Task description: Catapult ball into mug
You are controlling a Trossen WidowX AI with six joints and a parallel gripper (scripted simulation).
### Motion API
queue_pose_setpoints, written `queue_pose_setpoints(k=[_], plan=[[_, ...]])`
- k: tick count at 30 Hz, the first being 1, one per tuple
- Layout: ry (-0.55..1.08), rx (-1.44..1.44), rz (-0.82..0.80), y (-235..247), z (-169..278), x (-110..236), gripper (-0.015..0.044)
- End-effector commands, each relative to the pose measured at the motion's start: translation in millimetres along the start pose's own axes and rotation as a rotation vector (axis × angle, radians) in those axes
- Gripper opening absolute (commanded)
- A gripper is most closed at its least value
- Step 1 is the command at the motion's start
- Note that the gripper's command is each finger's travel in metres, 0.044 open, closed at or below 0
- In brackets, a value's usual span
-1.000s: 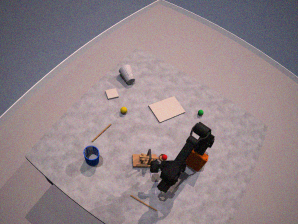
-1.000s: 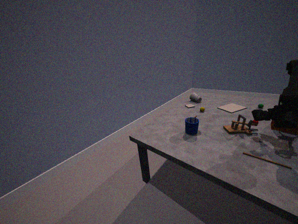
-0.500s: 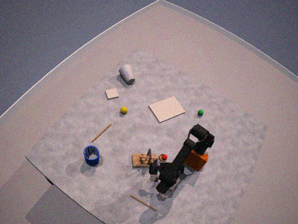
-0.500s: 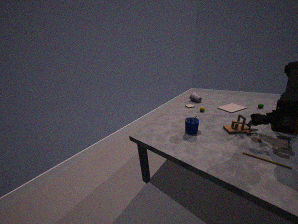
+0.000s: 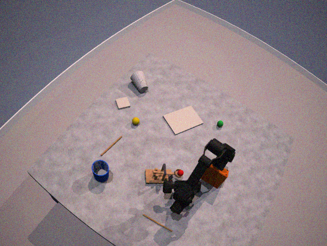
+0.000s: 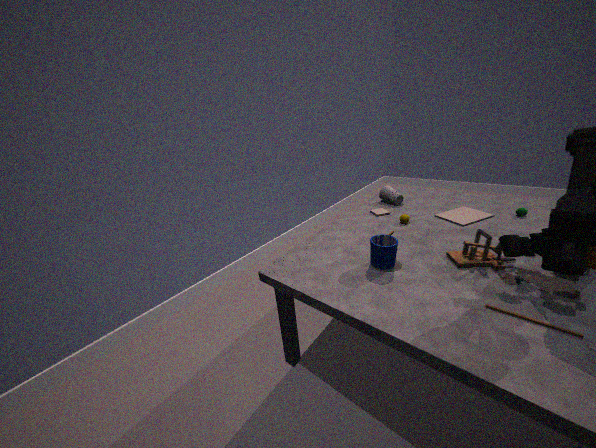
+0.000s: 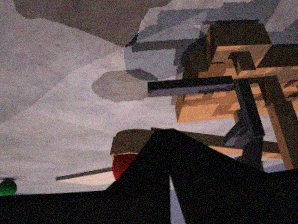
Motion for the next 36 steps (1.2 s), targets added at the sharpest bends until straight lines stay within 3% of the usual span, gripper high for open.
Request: queue_pose_setpoints(k=[1, 27, 36], plan=[[0.011, 0.012, -0.003, 3, -4, -8, 0.0], [0.008, 0.037, -0.003, 9, -27, -37, 0.0], [-0.028, 0.126, 0.085, 8, 12, 89, 0.0]])
Point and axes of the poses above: the point midway between the two fingers, 35 mm back from their tips, its own x axis back along the fingers, its own y axis across the jaws, z = x × y, the point moved 3 cm from there along x, back along the fingers, and after that the axes turned 7 degrees about -x, right-handed, at the moved point
